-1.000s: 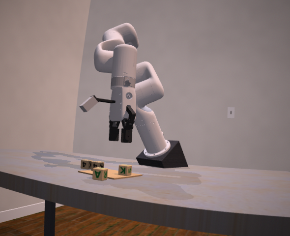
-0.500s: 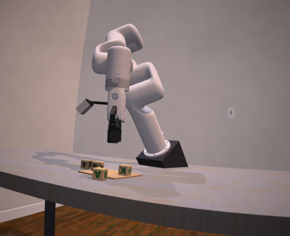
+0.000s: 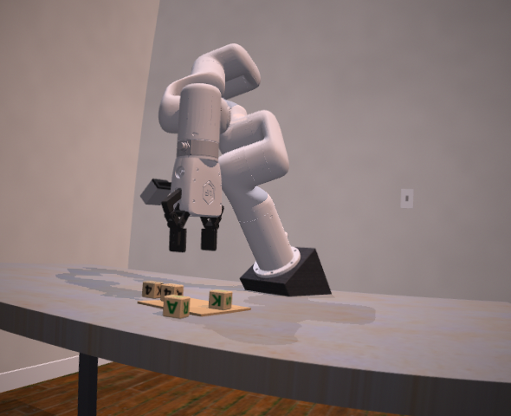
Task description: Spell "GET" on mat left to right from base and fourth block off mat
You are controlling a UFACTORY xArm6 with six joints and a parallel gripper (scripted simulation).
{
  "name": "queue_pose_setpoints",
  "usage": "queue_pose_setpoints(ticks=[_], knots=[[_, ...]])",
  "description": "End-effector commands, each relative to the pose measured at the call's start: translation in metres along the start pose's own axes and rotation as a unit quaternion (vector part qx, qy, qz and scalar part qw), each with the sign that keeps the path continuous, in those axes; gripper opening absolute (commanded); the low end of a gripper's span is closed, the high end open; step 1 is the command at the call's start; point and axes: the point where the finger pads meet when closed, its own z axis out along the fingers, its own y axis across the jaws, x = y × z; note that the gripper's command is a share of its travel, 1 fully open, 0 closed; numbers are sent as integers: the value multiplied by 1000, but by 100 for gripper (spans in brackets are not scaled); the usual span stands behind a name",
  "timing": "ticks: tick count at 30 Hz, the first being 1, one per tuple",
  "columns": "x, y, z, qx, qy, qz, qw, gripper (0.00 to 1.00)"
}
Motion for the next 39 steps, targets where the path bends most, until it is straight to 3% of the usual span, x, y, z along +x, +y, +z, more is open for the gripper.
queue_pose_setpoints(ticks=[1, 7, 8, 15, 22, 24, 25, 30, 39], knots=[[5, 0, -1, 2, 2, 69, 998, 100], [10, 0, 0, 1, 1, 143, 990, 100], [14, 1, 0, 1, 1, 193, 981, 100], [22, 2, 0, 0, 0, 301, 954, 100], [31, 3, 1, 0, -1, 421, 907, 100], [31, 3, 1, 0, -1, 421, 907, 100], [34, 4, 1, 0, -2, 467, 884, 100], [40, 5, 1, 1, -2, 532, 847, 100], [51, 6, 1, 2, -5, 664, 748, 100]])
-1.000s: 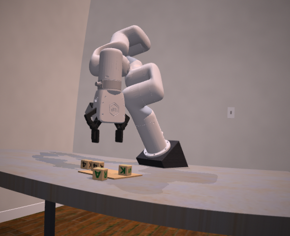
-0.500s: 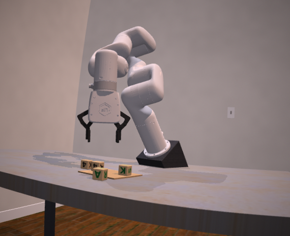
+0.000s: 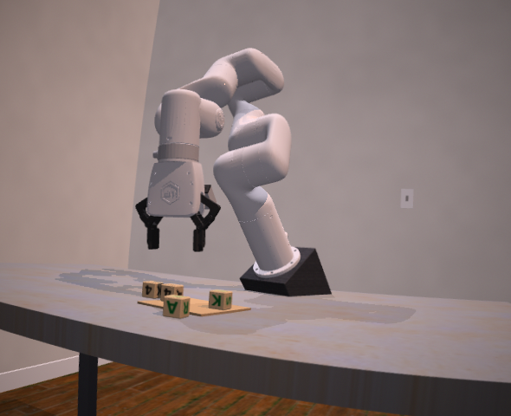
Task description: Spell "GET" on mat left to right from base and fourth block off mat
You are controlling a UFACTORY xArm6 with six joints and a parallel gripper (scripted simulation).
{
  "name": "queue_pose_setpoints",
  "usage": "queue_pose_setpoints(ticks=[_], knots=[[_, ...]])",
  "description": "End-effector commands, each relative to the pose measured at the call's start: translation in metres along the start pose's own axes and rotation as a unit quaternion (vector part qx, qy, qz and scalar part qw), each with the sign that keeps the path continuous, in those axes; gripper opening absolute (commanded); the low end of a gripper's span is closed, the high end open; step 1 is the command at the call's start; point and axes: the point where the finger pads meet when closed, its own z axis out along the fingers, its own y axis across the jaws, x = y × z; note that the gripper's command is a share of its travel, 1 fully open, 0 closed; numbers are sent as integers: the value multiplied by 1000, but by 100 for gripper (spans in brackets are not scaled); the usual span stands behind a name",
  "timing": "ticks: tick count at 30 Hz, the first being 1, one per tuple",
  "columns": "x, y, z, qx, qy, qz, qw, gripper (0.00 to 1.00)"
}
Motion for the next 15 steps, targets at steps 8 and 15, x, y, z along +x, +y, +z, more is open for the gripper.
queue_pose_setpoints(ticks=[8, 15], knots=[[3, -11, -1, 4, -6, 176, 984, 100], [7, -19, -2, 3, -10, 300, 954, 100]])
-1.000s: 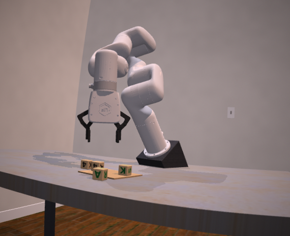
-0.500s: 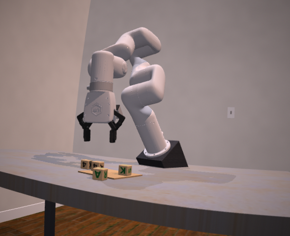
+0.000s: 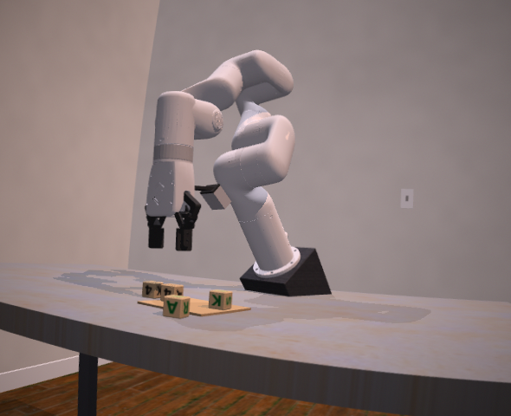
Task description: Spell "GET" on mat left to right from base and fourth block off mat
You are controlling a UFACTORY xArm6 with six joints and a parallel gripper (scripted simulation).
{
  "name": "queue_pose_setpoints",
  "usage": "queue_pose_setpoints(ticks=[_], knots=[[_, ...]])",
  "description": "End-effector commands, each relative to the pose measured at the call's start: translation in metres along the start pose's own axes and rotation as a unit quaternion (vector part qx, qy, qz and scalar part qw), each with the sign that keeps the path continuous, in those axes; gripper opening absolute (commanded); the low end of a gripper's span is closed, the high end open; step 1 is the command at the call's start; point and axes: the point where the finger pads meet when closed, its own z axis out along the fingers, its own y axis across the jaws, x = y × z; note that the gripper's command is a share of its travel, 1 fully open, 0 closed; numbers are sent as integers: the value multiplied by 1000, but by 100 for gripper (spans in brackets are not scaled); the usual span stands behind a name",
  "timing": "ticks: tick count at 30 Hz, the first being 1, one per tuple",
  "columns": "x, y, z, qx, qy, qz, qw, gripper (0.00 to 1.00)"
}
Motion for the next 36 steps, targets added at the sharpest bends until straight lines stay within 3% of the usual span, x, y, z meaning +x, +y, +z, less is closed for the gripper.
queue_pose_setpoints(ticks=[1, 4, 12, 19, 21, 30, 36], knots=[[-2, -4, -1, 3, -5, 70, 998, 100], [-2, -5, -1, 2, -6, 88, 996, 100], [-3, -16, -2, -1, -11, 247, 969, 100], [-4, -24, -3, -4, -16, 369, 929, 100], [-4, -24, -3, -4, -16, 369, 929, 100], [-5, -34, -4, -10, -22, 504, 863, 100], [-5, -37, -4, -12, -23, 534, 845, 100]])
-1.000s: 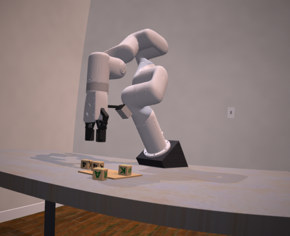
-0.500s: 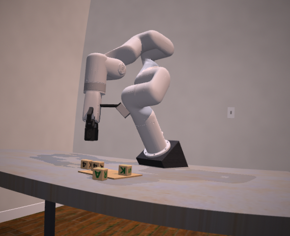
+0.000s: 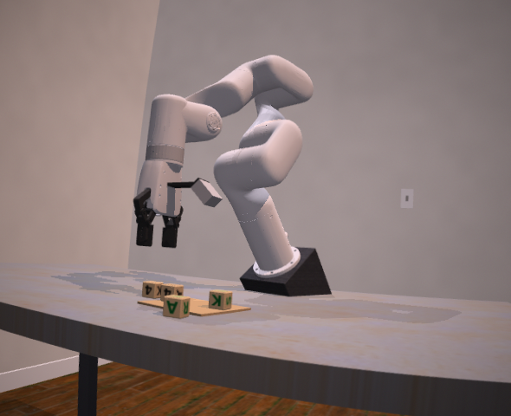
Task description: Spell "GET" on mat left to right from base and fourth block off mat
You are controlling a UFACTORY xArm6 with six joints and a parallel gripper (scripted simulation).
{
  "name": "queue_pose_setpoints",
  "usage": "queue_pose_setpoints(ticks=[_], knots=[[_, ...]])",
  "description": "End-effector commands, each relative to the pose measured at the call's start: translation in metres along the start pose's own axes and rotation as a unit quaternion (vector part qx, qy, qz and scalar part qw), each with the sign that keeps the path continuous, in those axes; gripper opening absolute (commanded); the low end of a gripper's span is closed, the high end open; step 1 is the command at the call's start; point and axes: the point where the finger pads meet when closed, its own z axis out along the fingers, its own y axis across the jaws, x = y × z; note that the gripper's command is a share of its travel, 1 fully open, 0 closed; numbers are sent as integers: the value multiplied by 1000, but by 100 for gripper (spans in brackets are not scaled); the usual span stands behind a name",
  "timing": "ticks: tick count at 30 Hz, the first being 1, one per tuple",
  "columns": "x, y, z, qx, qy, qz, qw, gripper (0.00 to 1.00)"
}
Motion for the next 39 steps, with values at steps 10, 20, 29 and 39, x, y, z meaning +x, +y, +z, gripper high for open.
queue_pose_setpoints(ticks=[10, 20, 29, 39], knots=[[-1, 1, -1, -2, -2, 12, 1000, 69], [-1, 1, -1, -2, -2, 12, 1000, 69], [-1, 1, -1, -2, -2, 12, 1000, 69], [-1, 1, -1, -2, -2, 12, 1000, 69]])
